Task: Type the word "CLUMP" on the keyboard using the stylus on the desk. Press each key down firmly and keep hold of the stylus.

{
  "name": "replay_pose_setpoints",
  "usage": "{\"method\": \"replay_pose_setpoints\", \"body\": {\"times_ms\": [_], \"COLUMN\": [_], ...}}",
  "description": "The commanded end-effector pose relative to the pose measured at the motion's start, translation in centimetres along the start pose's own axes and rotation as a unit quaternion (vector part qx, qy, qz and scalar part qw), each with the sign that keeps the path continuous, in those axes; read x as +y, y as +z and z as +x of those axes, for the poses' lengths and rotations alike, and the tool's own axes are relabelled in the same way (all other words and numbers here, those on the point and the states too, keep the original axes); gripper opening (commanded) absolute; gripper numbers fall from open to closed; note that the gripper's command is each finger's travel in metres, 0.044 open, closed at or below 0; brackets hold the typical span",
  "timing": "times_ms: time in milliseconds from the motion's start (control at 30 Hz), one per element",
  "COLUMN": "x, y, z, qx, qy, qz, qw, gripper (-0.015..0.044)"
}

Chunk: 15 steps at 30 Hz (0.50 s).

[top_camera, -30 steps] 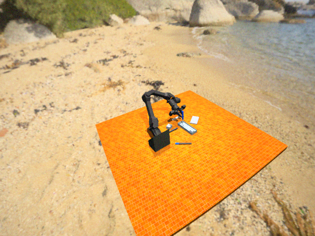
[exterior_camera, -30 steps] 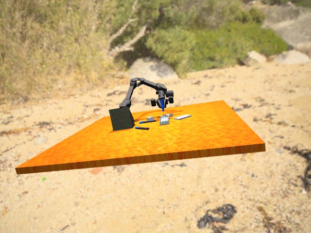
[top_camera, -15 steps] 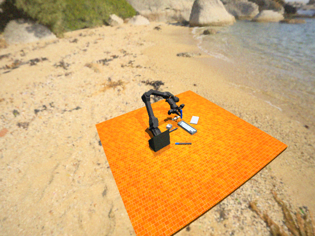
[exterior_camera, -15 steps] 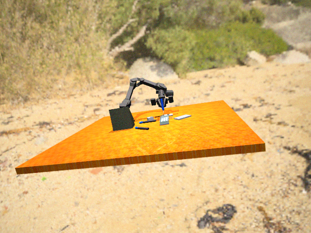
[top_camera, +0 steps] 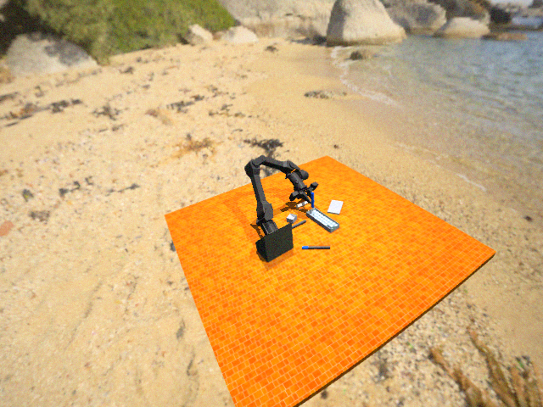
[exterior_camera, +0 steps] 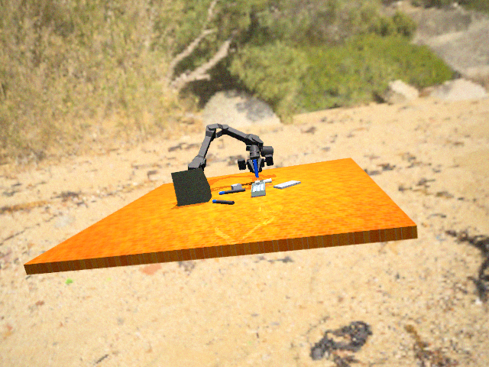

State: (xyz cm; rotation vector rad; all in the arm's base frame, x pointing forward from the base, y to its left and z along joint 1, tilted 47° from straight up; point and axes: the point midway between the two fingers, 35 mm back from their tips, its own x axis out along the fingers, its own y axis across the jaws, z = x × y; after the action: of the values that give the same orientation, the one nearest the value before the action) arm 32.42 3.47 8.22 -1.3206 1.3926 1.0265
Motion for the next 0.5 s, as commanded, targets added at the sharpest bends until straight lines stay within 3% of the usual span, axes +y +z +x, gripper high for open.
{"method": "replay_pose_setpoints", "body": {"times_ms": [0, 467], "x": [-0.04, -0.04], "y": [0.1, 0.86], "z": [0.1, 0.53], "qx": [0.001, 0.001], "qy": [-0.001, -0.001], "qz": [0.002, 0.002], "qw": [1.0, 1.0], "gripper": [0.0081, 0.0081]}}
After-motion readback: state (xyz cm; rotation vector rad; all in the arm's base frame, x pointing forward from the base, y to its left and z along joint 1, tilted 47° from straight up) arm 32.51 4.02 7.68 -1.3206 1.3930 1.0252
